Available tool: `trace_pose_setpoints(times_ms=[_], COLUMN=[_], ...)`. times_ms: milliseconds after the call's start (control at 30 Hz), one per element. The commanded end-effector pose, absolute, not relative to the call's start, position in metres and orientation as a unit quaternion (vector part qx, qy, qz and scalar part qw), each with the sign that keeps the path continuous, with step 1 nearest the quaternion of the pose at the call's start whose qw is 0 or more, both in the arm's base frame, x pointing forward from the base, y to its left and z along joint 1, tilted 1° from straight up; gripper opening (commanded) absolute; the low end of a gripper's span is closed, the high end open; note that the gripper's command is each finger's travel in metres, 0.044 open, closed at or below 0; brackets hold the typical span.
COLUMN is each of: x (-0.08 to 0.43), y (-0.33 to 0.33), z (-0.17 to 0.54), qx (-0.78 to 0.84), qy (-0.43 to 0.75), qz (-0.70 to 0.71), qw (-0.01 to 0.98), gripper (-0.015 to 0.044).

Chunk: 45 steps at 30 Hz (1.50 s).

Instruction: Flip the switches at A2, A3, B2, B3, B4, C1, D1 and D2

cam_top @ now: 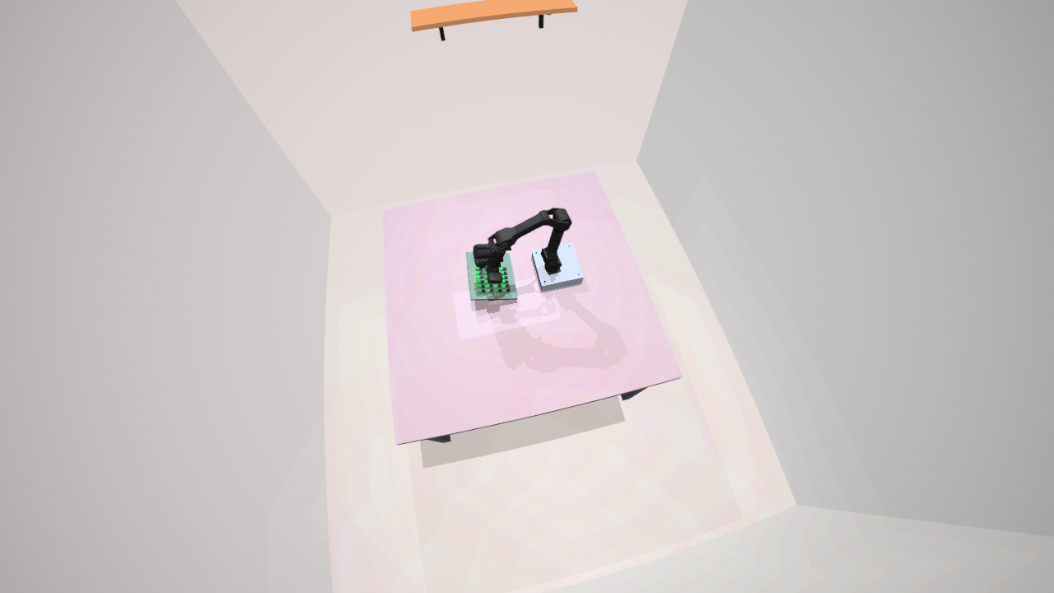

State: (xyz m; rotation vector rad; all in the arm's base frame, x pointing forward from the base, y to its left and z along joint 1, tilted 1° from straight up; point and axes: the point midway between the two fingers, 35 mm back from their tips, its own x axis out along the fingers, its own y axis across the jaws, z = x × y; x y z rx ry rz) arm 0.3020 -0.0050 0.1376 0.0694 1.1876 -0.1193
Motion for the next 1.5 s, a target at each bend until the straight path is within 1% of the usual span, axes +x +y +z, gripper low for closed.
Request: trace_pose_setpoints(times_ms=[0, 133, 200, 333, 1067, 1467], x=[0.297, 0.294, 0.295, 0.307, 0.315, 0.315], y=[-0.007, -0.030, -0.030, -0.032, -0.033, -0.033], z=[0.134, 0.134, 0.131, 0.101, 0.079, 0.079], qx=[0.033, 0.032, 0.032, 0.033, 0.033, 0.033], qy=[0.569, 0.569, 0.570, 0.579, 0.579, 0.579], qz=[-0.060, -0.061, -0.061, -0.061, -0.061, -0.061], qw=[0.819, 0.819, 0.819, 0.812, 0.812, 0.812], gripper=[0.0000, 0.0000, 0.0000, 0.0000, 0.0000, 0.0000])
